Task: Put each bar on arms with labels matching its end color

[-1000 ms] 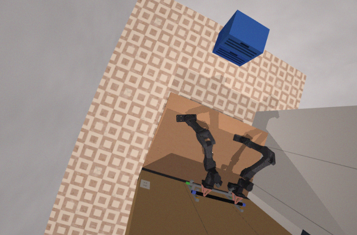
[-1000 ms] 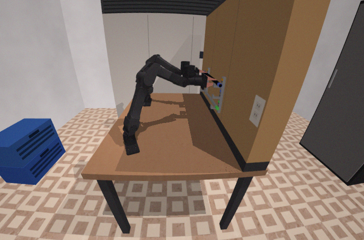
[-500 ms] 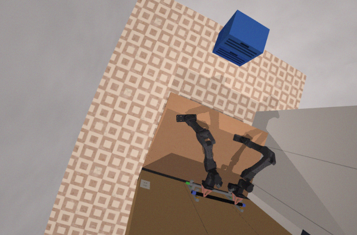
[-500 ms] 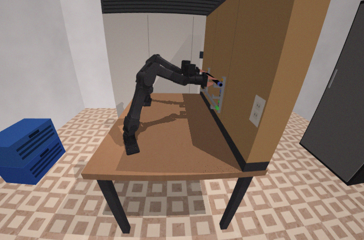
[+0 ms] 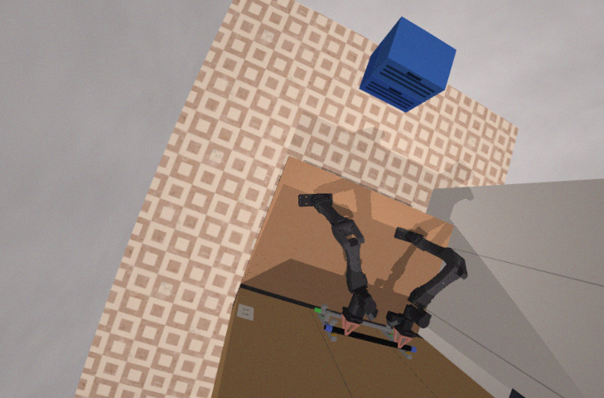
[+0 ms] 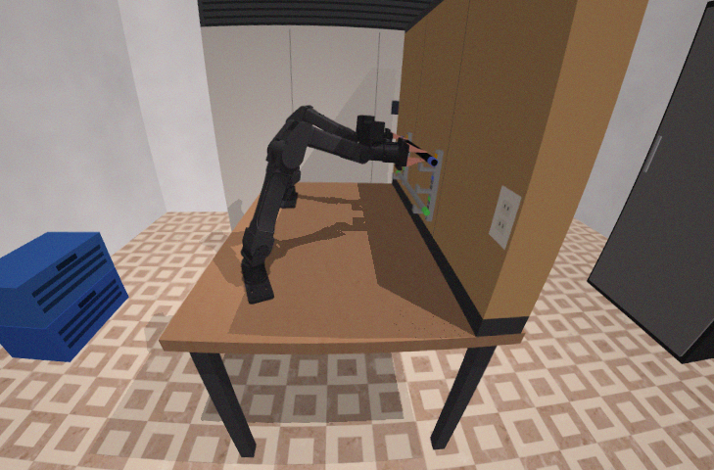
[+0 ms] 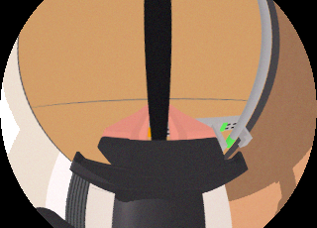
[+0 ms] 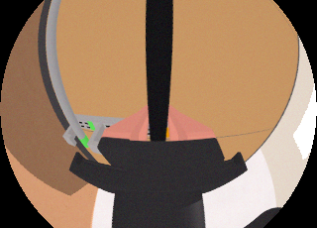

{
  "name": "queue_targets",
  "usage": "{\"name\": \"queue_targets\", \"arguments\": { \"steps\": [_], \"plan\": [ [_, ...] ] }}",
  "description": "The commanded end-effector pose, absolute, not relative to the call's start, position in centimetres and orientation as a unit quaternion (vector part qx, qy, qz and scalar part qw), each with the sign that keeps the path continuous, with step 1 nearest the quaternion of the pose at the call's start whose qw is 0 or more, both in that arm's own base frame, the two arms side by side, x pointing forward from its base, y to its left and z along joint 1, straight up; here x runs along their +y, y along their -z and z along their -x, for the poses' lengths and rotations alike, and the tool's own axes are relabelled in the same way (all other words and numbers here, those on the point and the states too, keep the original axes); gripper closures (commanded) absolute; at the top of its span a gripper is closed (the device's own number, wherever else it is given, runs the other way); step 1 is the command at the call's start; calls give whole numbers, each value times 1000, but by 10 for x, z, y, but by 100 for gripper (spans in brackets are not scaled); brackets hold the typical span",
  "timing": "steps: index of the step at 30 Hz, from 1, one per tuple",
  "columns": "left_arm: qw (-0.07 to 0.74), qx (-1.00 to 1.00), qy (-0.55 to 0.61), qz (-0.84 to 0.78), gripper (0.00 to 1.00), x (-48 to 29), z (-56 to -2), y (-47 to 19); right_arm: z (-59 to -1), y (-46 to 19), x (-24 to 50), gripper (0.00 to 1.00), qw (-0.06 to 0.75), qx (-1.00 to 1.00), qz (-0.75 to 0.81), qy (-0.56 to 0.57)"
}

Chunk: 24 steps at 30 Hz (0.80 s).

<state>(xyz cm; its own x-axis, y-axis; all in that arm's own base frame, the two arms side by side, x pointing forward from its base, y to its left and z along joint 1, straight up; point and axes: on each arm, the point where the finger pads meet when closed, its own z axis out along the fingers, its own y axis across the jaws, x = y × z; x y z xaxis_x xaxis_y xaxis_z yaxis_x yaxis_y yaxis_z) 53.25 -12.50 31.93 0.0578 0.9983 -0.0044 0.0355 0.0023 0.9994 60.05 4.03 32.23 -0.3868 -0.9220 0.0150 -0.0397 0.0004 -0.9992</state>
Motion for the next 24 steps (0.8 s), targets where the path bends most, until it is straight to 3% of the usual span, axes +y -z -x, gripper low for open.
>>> {"name": "queue_targets", "arguments": {
  "steps": [1, 24],
  "plan": [
    [515, 485, -486, -514, 100, -120, -531, -349, -600, -349, 39, 100, 392, 589, 392, 588],
    [515, 485, -485, -514, 100, -120, -531, -359, -600, -355, 39, 100, 392, 589, 392, 588]
  ]
}}
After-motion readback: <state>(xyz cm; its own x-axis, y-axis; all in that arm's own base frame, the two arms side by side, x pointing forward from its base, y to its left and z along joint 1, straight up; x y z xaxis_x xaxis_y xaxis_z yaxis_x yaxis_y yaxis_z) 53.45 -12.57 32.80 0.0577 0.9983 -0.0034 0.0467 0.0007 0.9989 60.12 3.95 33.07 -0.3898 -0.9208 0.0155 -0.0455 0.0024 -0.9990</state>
